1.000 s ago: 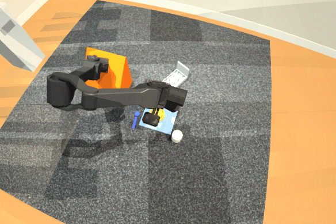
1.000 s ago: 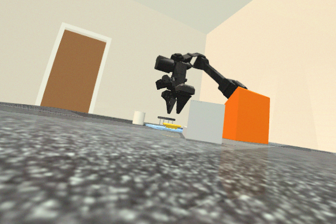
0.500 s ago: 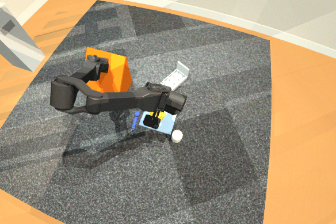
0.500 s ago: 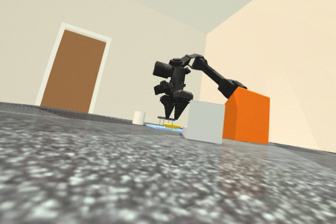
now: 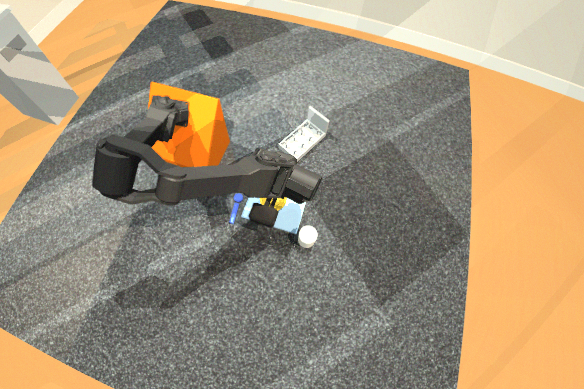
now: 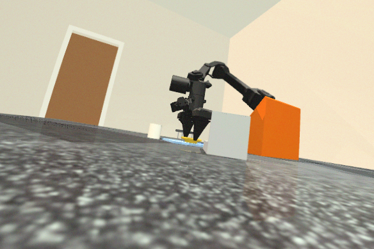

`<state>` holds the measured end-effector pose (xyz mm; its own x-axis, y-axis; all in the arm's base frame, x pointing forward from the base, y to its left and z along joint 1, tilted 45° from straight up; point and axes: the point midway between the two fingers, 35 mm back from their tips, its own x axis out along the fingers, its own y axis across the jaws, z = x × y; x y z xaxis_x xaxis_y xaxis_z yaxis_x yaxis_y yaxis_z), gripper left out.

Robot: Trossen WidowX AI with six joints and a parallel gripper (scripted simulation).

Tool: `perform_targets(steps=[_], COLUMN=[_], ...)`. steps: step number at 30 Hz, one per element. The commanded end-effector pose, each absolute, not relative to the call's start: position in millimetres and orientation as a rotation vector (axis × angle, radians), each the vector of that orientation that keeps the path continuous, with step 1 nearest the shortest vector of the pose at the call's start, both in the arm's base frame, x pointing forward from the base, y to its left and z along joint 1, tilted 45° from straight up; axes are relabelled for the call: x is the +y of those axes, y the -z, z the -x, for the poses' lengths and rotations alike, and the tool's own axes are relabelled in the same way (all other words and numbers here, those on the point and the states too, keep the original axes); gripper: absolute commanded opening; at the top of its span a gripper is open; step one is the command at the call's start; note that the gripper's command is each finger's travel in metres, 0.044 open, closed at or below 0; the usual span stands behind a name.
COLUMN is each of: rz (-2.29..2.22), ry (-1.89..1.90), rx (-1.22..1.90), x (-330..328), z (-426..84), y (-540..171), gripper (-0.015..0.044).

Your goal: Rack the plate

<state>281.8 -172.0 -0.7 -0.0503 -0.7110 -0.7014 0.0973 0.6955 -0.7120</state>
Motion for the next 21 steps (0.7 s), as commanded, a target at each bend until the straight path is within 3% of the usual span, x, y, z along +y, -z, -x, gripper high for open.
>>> perform_targets(steps=[1, 11, 21], rz=[0.540, 0.540, 0.540], ry=[0.701, 0.701, 0.701], rx=[1.506, 1.506, 1.506], x=[-175.1, -175.1, -175.1], z=[-277.3, -277.3, -277.3], y=[9.1, 9.1, 9.1], gripper=[0.0400, 0.0390, 0.0323])
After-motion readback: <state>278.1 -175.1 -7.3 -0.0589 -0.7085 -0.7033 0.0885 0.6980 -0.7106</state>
